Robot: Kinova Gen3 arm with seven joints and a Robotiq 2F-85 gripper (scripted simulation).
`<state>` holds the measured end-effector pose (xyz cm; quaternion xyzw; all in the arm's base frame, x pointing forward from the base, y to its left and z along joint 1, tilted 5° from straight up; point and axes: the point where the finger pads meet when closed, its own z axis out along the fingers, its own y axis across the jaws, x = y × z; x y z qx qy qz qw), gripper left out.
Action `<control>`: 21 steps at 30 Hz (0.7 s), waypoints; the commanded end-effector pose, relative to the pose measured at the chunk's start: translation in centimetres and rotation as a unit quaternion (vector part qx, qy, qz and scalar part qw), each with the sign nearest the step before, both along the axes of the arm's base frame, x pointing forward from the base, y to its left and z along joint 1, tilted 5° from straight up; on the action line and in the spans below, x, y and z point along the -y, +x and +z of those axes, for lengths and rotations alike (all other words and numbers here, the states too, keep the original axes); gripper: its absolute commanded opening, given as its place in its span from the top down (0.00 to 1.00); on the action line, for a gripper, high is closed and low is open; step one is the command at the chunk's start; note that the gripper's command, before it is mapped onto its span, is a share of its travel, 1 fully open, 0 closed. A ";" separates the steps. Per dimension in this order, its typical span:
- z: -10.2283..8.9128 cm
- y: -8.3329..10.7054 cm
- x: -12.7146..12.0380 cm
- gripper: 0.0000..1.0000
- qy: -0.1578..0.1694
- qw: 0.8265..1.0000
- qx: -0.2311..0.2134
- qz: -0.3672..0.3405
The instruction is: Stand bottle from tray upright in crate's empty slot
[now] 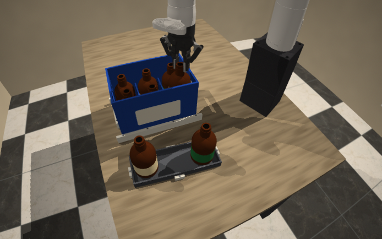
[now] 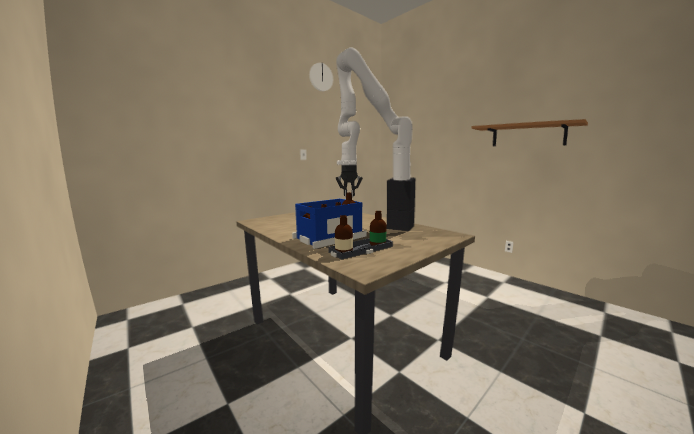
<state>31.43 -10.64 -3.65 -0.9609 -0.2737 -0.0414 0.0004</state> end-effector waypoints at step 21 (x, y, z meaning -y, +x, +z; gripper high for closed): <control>-0.6 0.0 -0.1 1.00 0.000 1.000 0.000 -0.003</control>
